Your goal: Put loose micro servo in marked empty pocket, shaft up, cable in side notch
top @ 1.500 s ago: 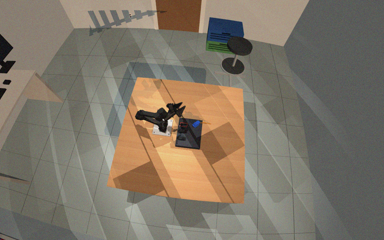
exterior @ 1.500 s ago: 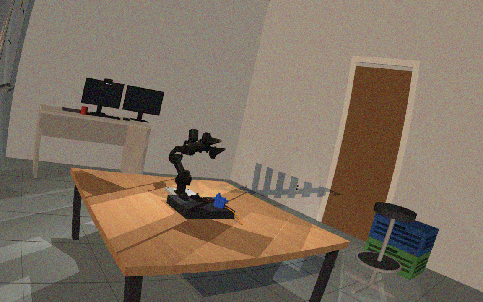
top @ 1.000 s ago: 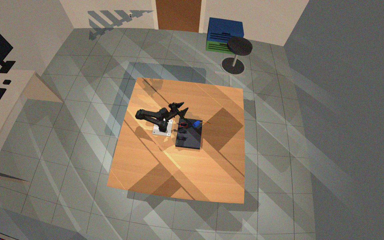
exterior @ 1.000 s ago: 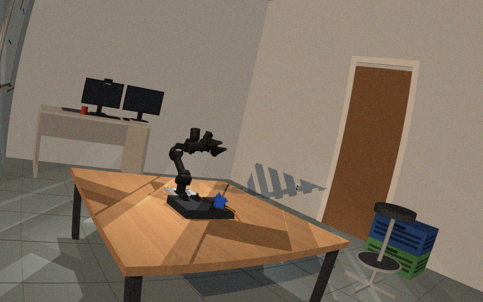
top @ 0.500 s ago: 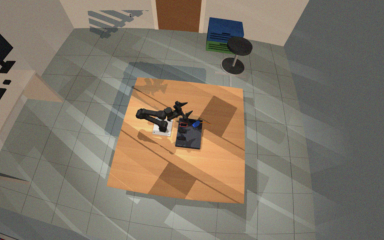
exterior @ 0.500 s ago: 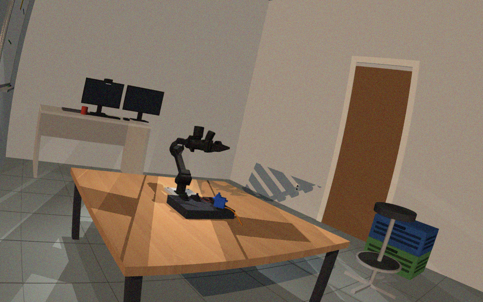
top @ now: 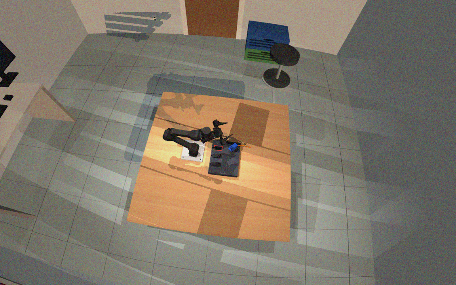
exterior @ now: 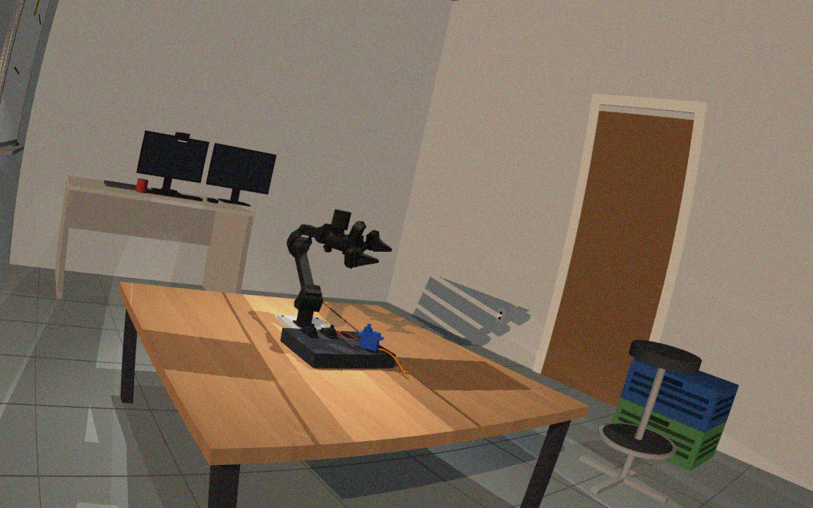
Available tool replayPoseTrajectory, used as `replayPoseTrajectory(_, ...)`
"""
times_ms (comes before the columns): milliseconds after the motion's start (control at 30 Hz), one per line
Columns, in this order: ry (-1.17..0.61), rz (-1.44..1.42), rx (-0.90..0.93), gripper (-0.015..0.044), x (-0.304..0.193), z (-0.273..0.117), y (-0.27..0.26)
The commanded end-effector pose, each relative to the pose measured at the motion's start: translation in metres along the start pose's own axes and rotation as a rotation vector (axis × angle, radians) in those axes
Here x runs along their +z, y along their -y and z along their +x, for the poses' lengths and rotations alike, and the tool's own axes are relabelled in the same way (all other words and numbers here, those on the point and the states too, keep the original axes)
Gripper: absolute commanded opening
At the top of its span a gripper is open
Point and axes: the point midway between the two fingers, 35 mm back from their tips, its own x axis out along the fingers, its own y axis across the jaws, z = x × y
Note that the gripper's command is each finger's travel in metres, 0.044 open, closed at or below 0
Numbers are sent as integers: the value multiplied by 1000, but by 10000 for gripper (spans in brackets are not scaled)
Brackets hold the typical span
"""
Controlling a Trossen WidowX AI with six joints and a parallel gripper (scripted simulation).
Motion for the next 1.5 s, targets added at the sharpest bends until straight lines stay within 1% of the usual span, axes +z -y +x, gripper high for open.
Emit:
replayPoseTrajectory(0,-50,153,-43,440,-2,10,8)
replayPoseTrajectory(467,-187,587,-199,440,-15,37,29)
replayPoseTrajectory(733,-250,825,-321,440,-27,50,42)
replayPoseTrajectory(1100,-309,1139,-530,440,-46,64,56)
replayPoseTrajectory(1467,-327,1414,-785,440,-68,76,69)
